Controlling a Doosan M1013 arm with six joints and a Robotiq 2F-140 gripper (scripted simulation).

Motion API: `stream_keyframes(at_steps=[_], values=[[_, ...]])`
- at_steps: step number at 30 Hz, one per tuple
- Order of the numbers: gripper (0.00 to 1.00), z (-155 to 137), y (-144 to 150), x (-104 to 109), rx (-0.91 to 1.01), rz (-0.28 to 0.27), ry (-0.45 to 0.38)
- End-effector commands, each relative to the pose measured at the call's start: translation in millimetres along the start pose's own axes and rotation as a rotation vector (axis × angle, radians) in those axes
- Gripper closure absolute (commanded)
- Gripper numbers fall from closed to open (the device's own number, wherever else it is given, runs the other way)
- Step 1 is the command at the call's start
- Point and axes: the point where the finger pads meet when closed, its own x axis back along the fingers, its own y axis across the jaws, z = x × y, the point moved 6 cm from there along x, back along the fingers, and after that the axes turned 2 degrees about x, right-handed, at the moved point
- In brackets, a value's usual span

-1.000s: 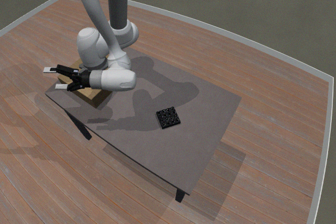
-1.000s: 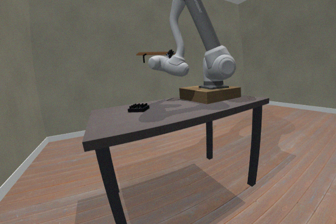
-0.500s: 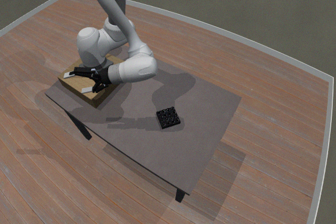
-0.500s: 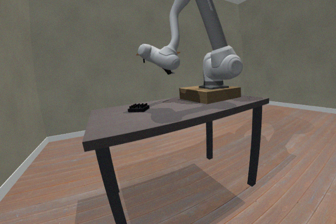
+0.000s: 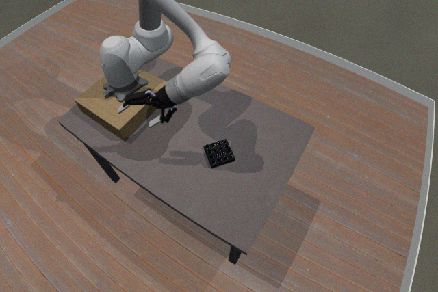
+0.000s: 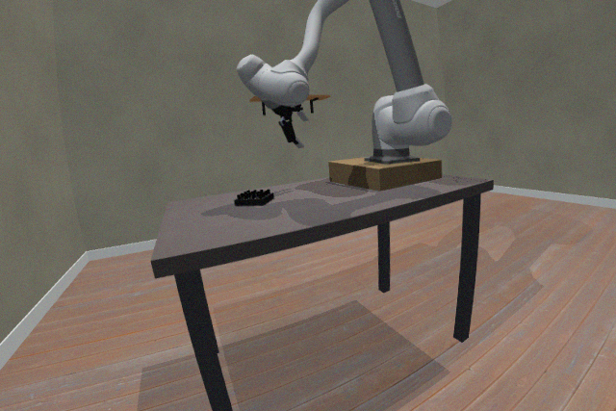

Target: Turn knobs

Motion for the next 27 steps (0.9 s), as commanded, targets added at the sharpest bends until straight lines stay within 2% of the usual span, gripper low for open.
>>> stream_keyframes(at_steps=[1, 6, 15, 17, 18, 22, 27], values=[[0.00, 3, -32, 19, -0.005, 0.120, 0.016], [0.00, 6, -64, 40, -0.012, 0.244, 0.034], [0.00, 13, -132, 79, -0.025, 0.505, 0.072], [0.00, 13, -132, 79, -0.025, 0.505, 0.072], [0.00, 15, -152, 89, -0.029, 0.584, 0.084], [0.00, 18, -176, 101, -0.033, 0.672, 0.097], [0.00, 22, -214, 119, -0.041, 0.811, 0.118]])
